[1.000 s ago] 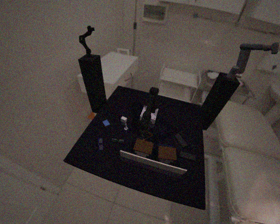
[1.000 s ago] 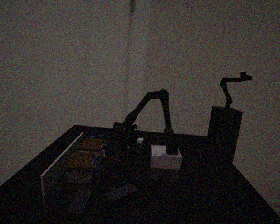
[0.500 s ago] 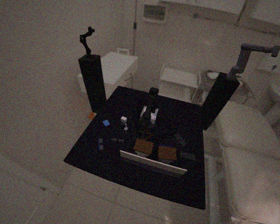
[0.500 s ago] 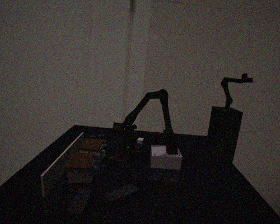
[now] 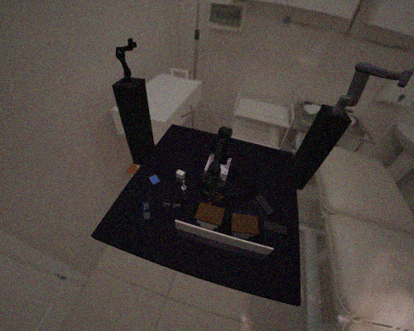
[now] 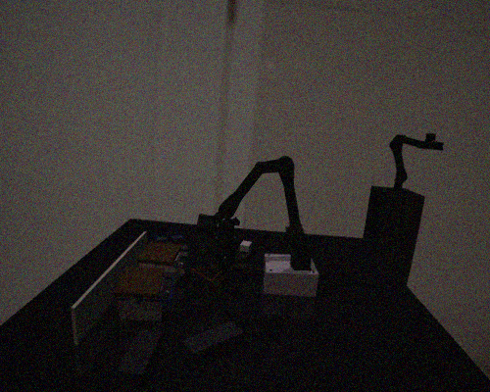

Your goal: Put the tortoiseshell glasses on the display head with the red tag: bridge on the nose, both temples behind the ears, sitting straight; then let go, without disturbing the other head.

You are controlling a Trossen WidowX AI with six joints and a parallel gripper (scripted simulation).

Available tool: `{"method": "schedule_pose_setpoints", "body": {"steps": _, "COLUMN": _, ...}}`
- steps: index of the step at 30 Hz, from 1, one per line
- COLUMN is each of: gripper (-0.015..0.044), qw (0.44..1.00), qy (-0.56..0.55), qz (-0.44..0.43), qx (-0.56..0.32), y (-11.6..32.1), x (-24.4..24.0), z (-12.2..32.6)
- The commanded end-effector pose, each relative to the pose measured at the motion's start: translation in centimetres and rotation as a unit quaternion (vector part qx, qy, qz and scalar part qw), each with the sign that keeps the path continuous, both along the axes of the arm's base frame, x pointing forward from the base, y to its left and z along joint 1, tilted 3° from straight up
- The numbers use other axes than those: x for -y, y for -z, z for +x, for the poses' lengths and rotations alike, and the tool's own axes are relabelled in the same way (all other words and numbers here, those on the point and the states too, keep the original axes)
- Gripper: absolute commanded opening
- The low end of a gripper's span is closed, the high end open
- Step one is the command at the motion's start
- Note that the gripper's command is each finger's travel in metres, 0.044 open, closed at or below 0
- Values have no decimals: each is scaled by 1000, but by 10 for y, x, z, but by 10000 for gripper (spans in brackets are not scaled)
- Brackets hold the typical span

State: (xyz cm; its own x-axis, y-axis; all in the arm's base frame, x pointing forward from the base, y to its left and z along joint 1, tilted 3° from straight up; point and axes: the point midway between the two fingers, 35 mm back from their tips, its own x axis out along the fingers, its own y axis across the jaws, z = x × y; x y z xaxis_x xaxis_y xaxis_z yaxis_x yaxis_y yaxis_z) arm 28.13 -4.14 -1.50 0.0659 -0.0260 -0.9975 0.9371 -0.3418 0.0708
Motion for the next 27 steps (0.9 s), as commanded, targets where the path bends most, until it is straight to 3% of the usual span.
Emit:
{"method": "schedule_pose_setpoints", "body": {"steps": 1, "gripper": 0, "qw": 1000, "qy": 0, "qz": 0, "qx": 0, "y": 0, "x": 0, "z": 0}}
{"method": "schedule_pose_setpoints", "body": {"steps": 18, "gripper": 0, "qw": 1000, "qy": 0, "qz": -2, "qx": 2, "y": -100, "x": -2, "z": -2}}
{"method": "schedule_pose_setpoints", "body": {"steps": 27, "gripper": 0, "qw": 1000, "qy": 20, "qz": -1, "qx": 2, "y": -104, "x": 10, "z": 0}}
